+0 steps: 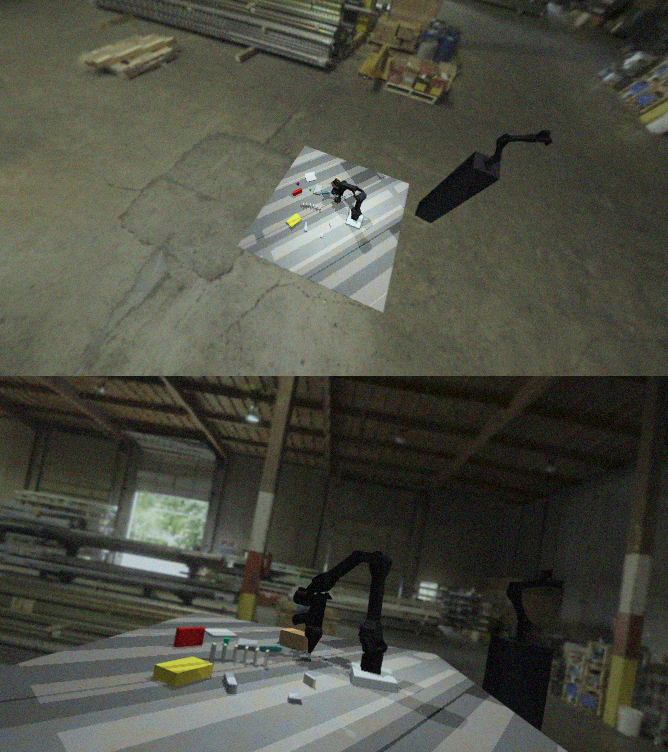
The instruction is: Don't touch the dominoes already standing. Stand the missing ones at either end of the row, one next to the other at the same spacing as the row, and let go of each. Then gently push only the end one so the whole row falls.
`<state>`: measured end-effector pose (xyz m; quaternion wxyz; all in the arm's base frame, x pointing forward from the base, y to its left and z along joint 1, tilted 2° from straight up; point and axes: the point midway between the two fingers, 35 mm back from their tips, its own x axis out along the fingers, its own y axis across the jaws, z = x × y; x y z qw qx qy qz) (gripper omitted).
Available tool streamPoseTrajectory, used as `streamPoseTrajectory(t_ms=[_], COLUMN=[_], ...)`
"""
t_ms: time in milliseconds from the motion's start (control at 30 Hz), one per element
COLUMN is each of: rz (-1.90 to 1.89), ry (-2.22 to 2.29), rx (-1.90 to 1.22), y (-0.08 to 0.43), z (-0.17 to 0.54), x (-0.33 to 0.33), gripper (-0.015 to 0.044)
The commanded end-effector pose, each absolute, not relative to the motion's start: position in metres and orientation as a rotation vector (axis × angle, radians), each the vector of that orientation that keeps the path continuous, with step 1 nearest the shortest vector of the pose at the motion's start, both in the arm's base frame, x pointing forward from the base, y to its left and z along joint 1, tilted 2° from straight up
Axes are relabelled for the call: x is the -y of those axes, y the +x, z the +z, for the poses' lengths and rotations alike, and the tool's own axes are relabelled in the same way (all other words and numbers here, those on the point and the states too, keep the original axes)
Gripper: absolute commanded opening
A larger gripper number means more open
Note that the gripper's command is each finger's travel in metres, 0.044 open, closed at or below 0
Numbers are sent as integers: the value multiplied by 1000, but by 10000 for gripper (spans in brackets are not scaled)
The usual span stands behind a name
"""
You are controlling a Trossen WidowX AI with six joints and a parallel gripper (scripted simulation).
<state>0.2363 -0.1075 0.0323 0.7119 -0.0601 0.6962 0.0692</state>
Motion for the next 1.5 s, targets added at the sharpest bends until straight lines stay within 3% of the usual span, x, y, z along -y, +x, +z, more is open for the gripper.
streamPoseTrajectory(t_ms=[0, 433, 800, 1133, 1467], rz=[155, 155, 178, 159, 155], ry=[-134, -134, -184, -139, -129], rx=[-1552, -1552, -1545, -1548, -1545], y=[234, 234, 233, 235, 239], z=[26, 26, 29, 155, 164], x=[107, 107, 103, 109, 102], gripper=[440, 107, 107, 107, 107])
